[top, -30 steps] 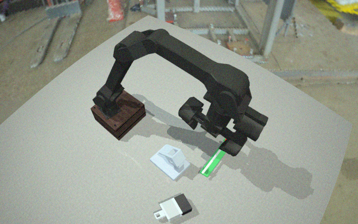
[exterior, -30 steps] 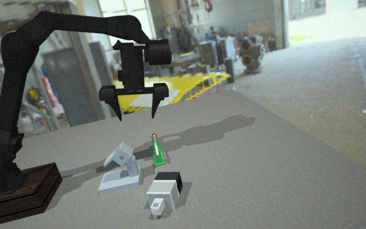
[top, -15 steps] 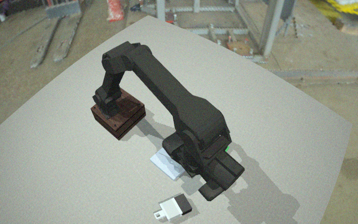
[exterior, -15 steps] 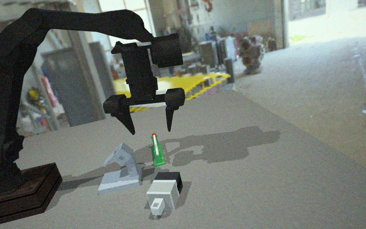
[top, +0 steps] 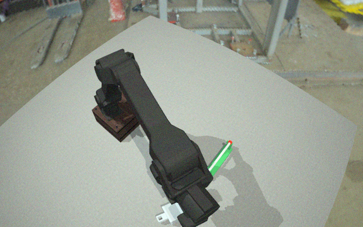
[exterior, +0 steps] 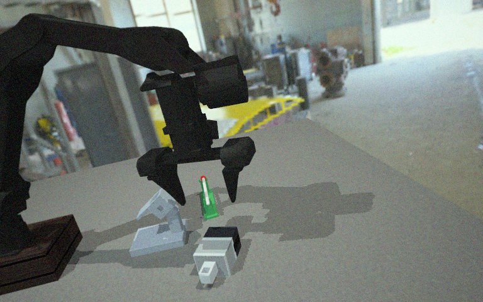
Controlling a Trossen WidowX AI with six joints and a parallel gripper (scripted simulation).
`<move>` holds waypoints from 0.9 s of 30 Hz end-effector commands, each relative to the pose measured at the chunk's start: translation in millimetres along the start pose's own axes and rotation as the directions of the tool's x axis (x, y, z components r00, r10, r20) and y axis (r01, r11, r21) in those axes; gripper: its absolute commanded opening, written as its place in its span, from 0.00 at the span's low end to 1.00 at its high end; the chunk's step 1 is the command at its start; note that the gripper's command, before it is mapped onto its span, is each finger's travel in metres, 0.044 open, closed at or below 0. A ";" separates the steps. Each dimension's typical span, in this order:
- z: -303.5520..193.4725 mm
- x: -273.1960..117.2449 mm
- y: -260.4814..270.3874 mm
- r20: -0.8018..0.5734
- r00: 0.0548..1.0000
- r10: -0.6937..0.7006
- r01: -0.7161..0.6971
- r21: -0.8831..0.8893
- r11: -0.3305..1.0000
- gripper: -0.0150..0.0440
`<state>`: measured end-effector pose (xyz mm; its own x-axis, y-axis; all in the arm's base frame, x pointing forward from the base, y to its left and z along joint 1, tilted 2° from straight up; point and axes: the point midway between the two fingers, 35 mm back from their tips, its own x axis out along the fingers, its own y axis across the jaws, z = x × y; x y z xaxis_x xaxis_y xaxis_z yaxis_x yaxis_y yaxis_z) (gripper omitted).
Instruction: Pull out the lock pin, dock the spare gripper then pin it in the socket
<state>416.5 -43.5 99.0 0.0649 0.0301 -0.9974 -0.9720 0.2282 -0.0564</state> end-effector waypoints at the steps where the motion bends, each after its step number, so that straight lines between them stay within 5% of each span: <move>1: -2.9 29.0 2.5 -0.009 1.000 0.018 -0.018 0.003 1.000 1.00; 27: -2.3 87.3 3.5 -0.009 1.000 0.018 -0.018 0.002 1.000 1.00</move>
<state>420.4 -42.2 20.1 0.0546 0.0299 -0.9981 -0.9727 0.2272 -0.0464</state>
